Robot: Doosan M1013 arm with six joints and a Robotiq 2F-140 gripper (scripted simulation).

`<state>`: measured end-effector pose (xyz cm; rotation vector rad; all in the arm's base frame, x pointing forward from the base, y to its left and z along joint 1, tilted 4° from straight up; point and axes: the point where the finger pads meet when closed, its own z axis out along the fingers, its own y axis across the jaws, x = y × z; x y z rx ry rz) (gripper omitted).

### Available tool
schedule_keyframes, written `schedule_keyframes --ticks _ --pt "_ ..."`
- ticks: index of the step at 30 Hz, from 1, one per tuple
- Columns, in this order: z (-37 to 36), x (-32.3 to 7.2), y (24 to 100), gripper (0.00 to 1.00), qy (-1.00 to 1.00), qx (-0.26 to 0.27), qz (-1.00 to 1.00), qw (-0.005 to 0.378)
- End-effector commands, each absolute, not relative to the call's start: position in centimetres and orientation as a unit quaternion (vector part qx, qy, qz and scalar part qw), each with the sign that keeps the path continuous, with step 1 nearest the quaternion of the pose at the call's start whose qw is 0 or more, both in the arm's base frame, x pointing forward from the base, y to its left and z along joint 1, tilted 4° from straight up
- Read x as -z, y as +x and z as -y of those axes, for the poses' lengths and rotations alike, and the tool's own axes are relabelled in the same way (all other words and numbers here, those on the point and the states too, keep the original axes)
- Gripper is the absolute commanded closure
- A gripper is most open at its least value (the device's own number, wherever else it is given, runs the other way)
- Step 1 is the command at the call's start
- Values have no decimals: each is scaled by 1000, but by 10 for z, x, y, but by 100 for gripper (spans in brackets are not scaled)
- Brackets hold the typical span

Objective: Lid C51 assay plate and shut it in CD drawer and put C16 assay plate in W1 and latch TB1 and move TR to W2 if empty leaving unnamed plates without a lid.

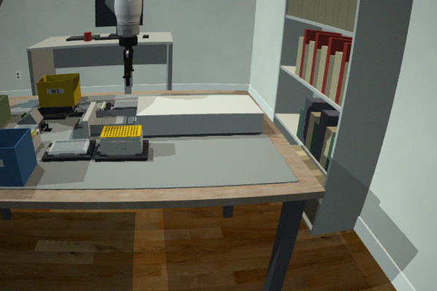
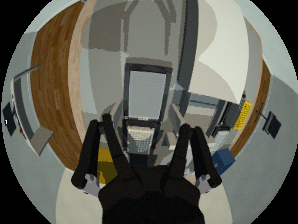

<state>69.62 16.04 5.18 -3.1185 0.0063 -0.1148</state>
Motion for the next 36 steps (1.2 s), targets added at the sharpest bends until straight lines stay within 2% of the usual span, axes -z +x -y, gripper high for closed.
schedule_keyframes --ticks 1,36 --pt "-160 -56 696 34 -999 37 -2 11" --pt "-159 -97 693 34 -999 37 -2 11"
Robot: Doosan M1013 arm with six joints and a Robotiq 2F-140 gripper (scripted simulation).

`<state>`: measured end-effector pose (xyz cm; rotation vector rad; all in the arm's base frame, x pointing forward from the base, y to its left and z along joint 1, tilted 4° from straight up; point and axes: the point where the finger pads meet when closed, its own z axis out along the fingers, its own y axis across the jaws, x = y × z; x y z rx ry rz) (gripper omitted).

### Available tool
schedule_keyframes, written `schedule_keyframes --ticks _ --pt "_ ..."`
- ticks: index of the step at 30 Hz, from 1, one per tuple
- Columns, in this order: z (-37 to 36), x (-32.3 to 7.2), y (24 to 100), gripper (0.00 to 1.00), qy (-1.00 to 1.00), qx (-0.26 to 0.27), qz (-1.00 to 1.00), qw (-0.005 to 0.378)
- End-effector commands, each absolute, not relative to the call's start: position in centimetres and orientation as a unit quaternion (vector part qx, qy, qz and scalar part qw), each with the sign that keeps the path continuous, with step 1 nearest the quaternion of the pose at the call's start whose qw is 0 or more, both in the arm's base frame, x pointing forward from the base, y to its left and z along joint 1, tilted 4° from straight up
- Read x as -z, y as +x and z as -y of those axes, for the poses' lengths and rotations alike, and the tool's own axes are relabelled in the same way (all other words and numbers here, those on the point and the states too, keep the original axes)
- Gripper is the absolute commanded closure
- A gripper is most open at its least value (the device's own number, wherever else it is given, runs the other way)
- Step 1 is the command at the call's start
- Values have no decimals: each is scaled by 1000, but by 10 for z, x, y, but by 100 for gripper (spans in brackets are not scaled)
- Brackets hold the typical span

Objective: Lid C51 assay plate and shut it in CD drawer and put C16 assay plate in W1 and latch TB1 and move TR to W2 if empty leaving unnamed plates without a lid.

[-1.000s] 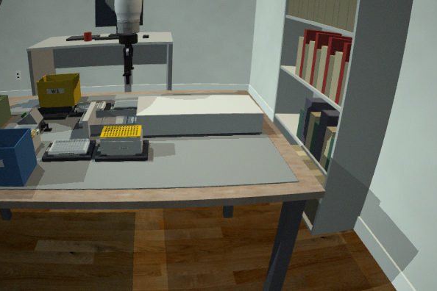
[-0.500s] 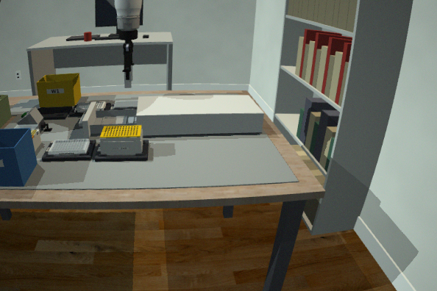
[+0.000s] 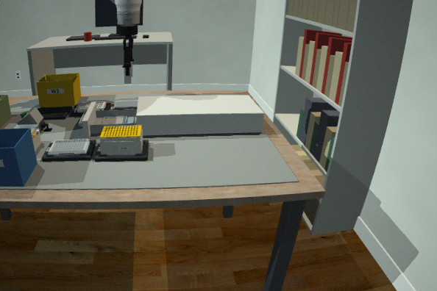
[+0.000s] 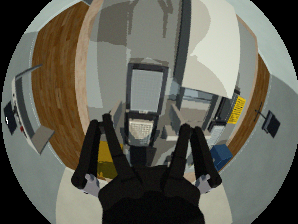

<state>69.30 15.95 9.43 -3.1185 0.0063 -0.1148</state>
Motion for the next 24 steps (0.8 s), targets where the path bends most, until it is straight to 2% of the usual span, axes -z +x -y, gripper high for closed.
schedule_keyframes --ticks 1,24 --pt "-159 -98 693 34 -999 37 -2 11" --pt "-159 -103 692 34 -999 37 -2 11"
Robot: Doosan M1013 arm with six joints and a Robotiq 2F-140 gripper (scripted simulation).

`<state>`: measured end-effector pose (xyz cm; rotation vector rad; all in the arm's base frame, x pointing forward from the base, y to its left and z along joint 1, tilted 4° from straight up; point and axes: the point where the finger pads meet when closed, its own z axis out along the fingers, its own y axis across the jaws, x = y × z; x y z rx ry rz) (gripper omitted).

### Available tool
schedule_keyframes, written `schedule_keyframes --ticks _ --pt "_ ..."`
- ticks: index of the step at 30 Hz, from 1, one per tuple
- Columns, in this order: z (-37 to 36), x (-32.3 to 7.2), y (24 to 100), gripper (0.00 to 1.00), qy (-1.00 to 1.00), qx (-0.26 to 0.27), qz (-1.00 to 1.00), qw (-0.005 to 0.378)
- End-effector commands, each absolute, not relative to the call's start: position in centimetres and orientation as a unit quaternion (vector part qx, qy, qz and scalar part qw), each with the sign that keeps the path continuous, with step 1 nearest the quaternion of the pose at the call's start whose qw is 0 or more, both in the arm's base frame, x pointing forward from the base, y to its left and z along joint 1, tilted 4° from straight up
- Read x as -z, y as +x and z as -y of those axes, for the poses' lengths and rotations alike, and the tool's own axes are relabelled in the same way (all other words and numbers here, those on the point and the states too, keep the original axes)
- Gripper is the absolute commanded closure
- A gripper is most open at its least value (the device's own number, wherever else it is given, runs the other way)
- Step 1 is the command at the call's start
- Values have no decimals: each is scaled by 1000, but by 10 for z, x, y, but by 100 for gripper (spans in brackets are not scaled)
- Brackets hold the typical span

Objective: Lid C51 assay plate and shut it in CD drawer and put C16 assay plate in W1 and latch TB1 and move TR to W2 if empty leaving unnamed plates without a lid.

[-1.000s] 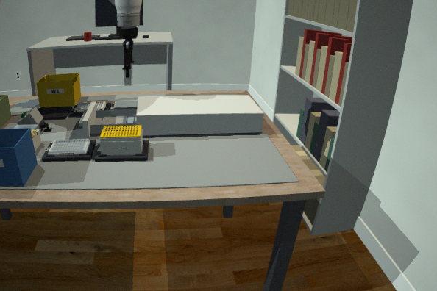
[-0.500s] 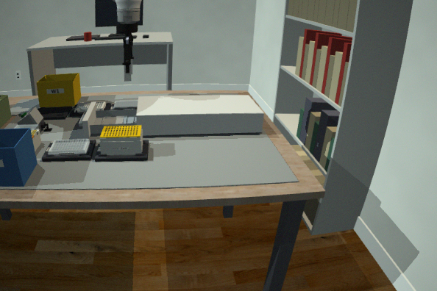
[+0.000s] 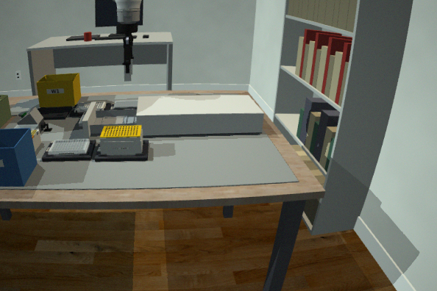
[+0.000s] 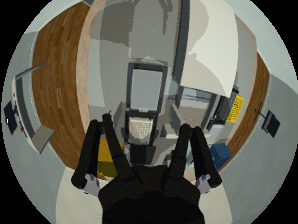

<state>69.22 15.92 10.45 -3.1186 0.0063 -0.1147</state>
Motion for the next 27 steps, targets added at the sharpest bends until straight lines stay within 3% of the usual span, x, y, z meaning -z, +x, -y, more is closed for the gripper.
schedule_keyframes --ticks 1,27 --pt "-159 -103 692 34 -999 37 -2 11" --pt "-160 -72 695 34 -999 37 -2 11"
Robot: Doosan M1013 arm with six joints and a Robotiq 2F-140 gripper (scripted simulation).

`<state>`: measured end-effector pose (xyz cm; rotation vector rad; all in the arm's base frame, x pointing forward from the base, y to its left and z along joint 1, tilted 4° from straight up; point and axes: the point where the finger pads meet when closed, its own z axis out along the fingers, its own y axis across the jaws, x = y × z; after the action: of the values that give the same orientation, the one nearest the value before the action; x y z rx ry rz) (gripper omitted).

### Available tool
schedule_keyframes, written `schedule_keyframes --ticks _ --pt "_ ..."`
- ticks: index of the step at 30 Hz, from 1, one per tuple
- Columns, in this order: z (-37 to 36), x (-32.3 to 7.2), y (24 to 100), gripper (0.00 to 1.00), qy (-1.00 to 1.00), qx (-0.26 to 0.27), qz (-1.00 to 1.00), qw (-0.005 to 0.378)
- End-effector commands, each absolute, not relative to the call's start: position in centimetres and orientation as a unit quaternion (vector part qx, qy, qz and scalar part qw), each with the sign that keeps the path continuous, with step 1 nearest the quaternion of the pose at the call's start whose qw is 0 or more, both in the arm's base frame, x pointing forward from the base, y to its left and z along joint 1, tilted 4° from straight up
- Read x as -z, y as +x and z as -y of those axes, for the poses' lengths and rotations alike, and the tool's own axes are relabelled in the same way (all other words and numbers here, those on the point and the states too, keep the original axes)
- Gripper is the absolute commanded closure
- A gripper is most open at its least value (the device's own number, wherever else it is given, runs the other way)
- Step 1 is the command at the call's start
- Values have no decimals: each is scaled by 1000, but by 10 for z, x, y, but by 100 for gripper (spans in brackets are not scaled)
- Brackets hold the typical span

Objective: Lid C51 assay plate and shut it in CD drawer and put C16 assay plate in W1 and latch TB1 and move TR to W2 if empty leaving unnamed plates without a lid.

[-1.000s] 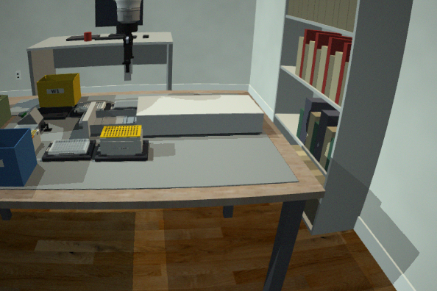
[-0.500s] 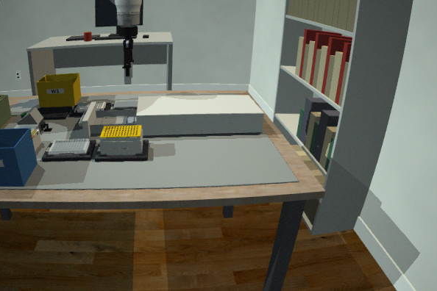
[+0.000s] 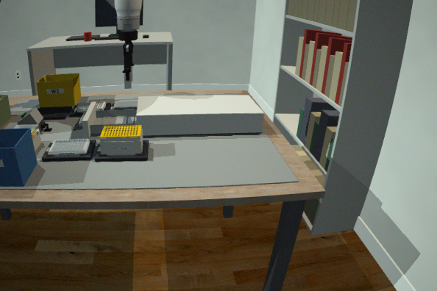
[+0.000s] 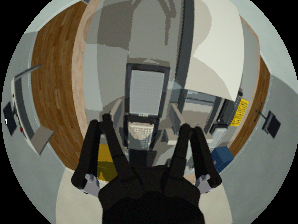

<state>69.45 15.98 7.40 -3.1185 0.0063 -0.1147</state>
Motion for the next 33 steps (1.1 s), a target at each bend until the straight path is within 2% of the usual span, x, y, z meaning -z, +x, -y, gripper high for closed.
schedule_keyframes --ticks 1,33 --pt "-160 -70 695 34 -999 37 -2 11" --pt "-161 -33 698 34 -999 37 -2 11"
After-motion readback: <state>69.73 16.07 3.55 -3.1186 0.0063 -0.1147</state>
